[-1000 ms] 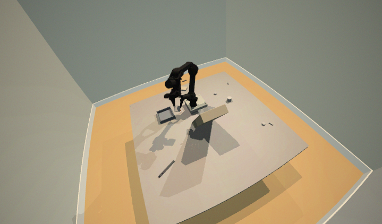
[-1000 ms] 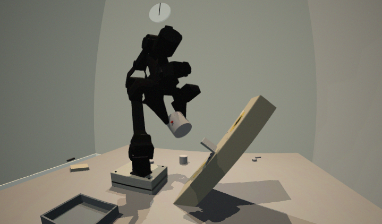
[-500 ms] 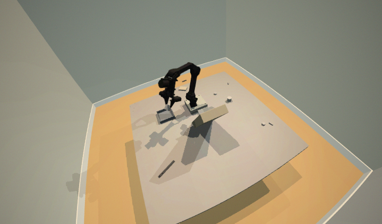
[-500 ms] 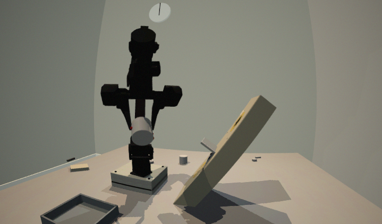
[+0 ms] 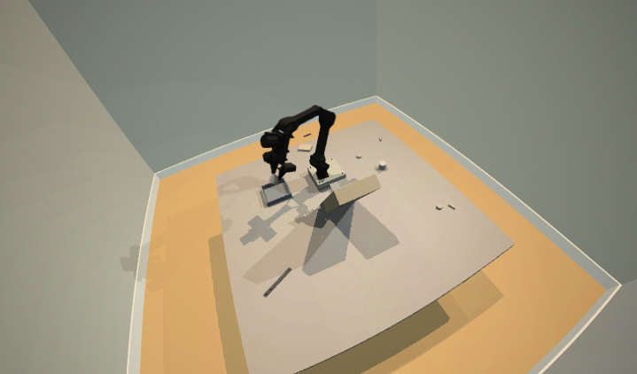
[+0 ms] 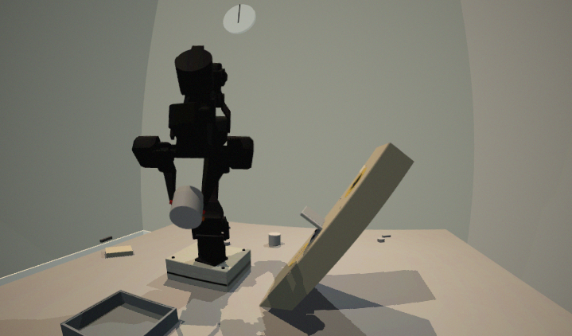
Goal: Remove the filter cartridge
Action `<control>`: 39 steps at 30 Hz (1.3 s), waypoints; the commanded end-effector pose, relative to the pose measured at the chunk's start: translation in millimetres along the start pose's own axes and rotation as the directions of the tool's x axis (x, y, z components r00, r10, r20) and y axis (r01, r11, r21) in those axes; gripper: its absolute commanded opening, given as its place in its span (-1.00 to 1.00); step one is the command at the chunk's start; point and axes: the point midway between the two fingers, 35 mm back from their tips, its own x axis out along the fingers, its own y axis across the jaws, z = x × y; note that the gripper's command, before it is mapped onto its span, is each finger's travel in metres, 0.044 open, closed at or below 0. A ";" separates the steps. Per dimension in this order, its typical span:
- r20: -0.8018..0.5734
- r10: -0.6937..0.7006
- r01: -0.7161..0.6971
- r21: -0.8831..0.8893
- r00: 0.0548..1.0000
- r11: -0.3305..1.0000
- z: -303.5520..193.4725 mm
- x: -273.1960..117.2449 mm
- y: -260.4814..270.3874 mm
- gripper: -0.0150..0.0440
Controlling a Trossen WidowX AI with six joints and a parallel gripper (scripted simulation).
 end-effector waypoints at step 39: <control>-0.070 -0.276 0.277 0.454 0.959 0.847 -107.4 104.3 -141.0 -0.49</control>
